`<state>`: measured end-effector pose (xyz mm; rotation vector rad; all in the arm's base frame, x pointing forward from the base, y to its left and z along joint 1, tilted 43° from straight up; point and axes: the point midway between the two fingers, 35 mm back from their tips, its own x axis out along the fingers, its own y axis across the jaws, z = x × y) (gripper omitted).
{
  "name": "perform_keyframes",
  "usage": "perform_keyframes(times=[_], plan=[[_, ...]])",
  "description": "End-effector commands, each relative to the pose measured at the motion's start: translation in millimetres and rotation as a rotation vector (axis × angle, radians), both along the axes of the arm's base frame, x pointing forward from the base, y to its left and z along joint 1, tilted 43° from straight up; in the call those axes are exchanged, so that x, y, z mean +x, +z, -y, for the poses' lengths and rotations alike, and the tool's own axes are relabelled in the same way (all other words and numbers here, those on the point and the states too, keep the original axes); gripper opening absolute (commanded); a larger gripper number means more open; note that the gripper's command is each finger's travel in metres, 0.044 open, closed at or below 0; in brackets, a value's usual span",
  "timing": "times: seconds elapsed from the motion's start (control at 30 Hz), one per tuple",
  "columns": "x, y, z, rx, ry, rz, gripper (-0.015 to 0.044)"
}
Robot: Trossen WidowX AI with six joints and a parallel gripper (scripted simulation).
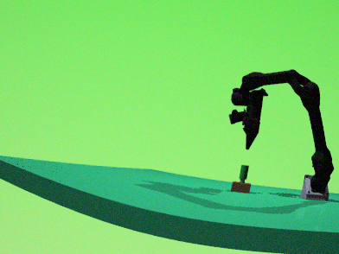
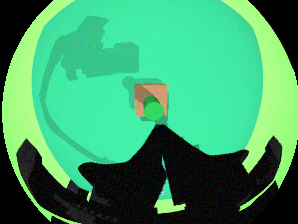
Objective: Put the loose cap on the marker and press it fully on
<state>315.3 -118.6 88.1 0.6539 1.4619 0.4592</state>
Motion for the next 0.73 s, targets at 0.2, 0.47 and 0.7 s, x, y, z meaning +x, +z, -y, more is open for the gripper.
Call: perform_keyframes(times=[0.2, 0.47, 0.7], plan=[[-5.8, 25.0, 22.0, -0.019, -0.028, 0.005, 0.0079], [-5.8, 25.0, 22.0, -0.019, -0.028, 0.005, 0.0289], [-5.8, 25.0, 22.0, -0.019, -0.028, 0.005, 0.0440]])
